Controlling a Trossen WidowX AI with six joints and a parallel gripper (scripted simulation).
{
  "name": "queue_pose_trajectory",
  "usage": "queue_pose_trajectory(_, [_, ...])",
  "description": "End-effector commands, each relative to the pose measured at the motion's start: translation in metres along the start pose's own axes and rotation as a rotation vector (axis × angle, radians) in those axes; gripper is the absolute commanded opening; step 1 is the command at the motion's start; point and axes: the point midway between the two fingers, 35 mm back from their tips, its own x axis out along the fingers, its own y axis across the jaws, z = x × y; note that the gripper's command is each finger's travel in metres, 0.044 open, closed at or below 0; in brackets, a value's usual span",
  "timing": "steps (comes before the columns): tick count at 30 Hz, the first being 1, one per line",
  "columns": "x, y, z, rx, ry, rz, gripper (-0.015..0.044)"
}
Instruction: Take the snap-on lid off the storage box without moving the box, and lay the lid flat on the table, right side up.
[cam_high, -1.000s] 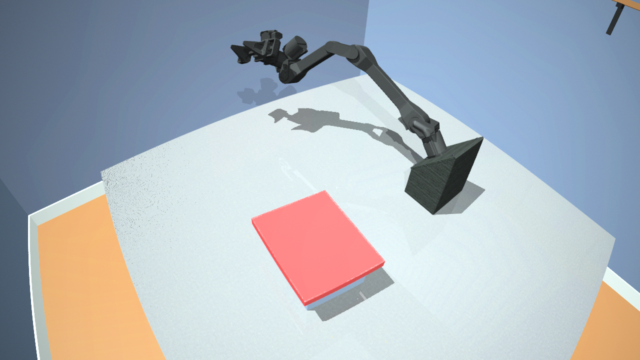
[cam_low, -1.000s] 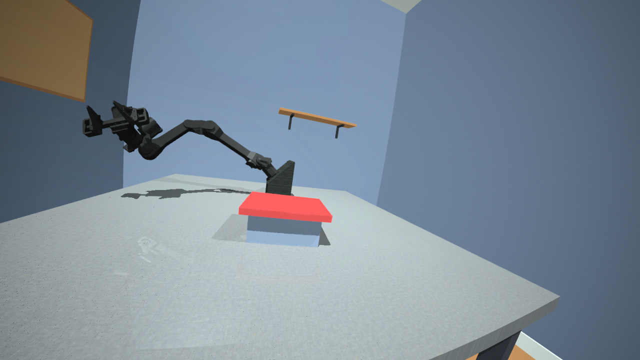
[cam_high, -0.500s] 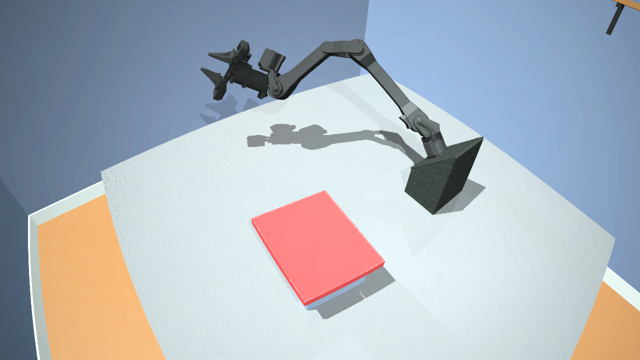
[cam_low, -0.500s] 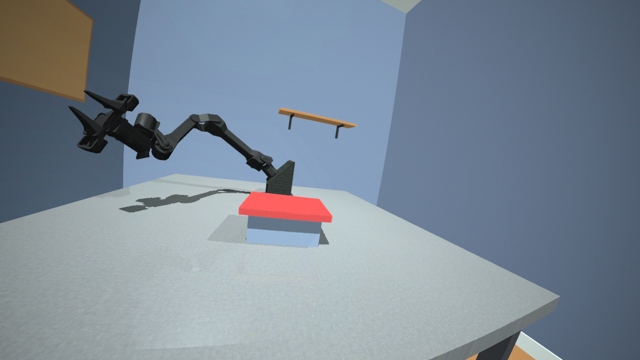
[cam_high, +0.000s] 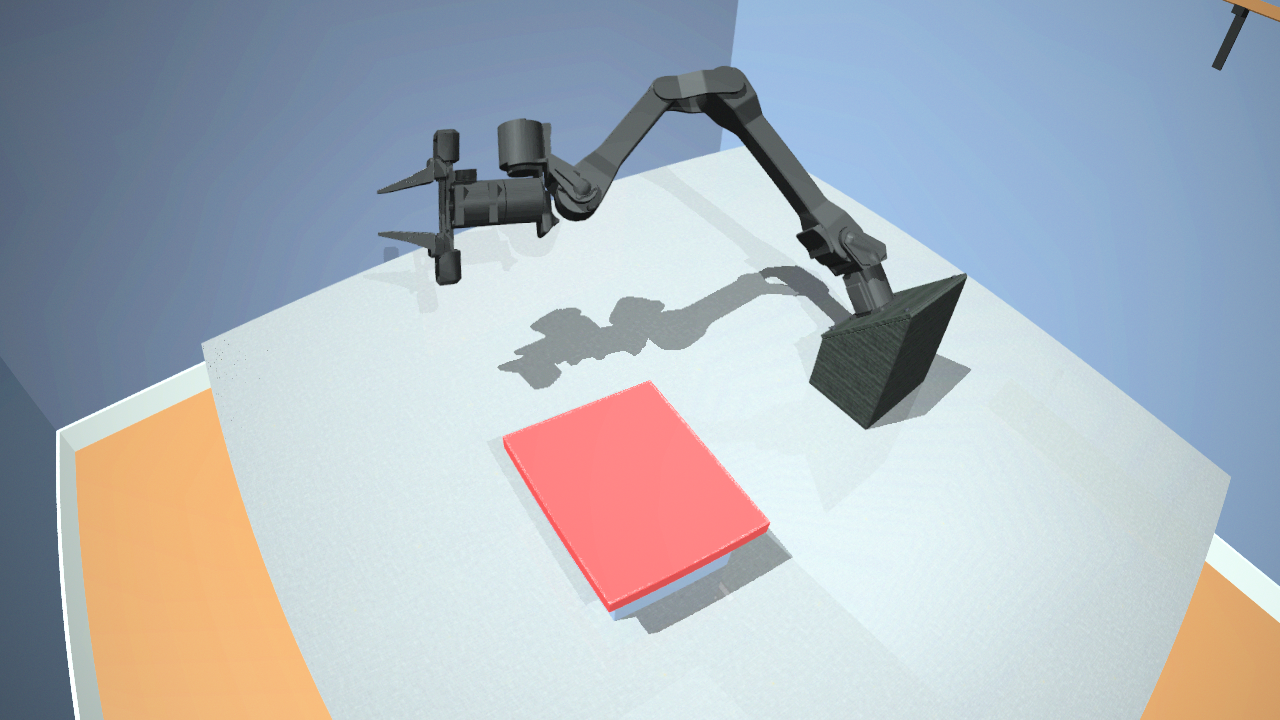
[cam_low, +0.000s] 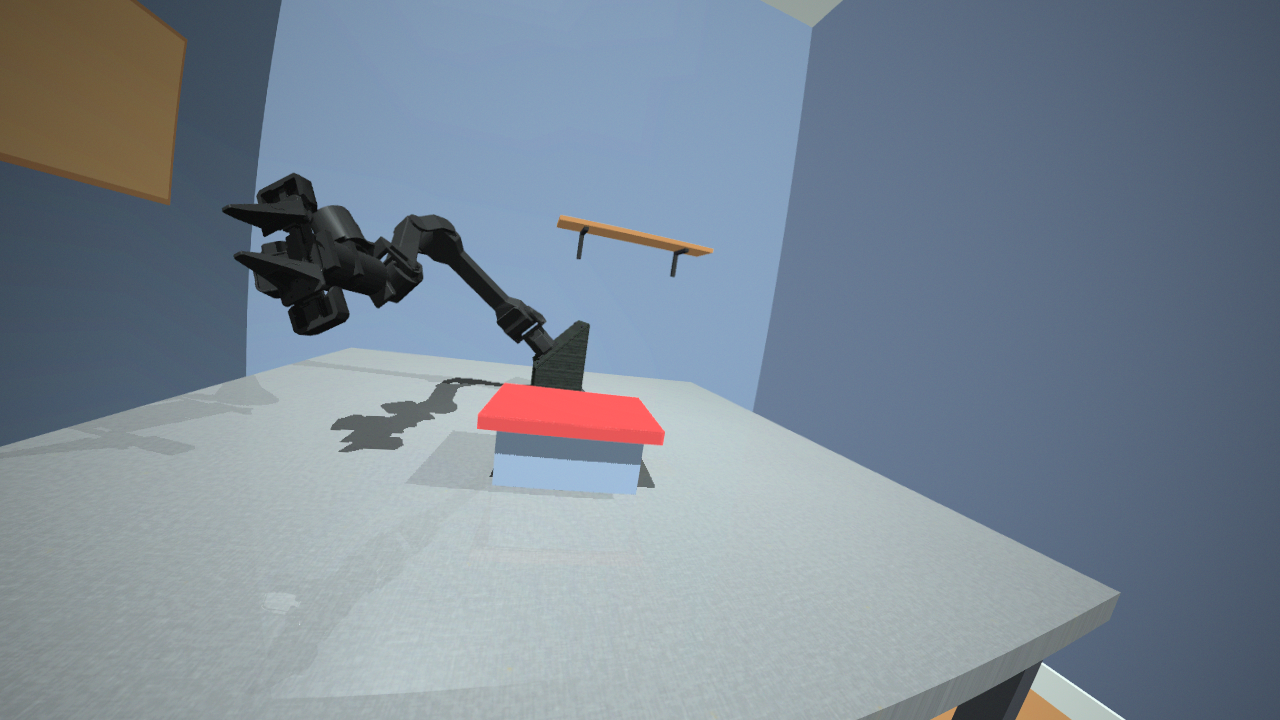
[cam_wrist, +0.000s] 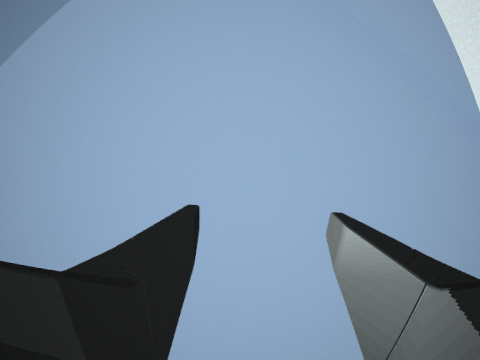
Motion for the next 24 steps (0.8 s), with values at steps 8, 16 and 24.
queue_pose_trajectory(8, [-0.046,-0.082,-0.134,0.167,0.012,-0.401,0.0235])
queue_pose_trajectory(16, [-0.115,-0.125,-0.208,0.12,0.012,-0.655,0.0235])
queue_pose_trajectory(24, [-0.227,-0.156,-0.26,-0.117,0.001,-0.875,0.0235])
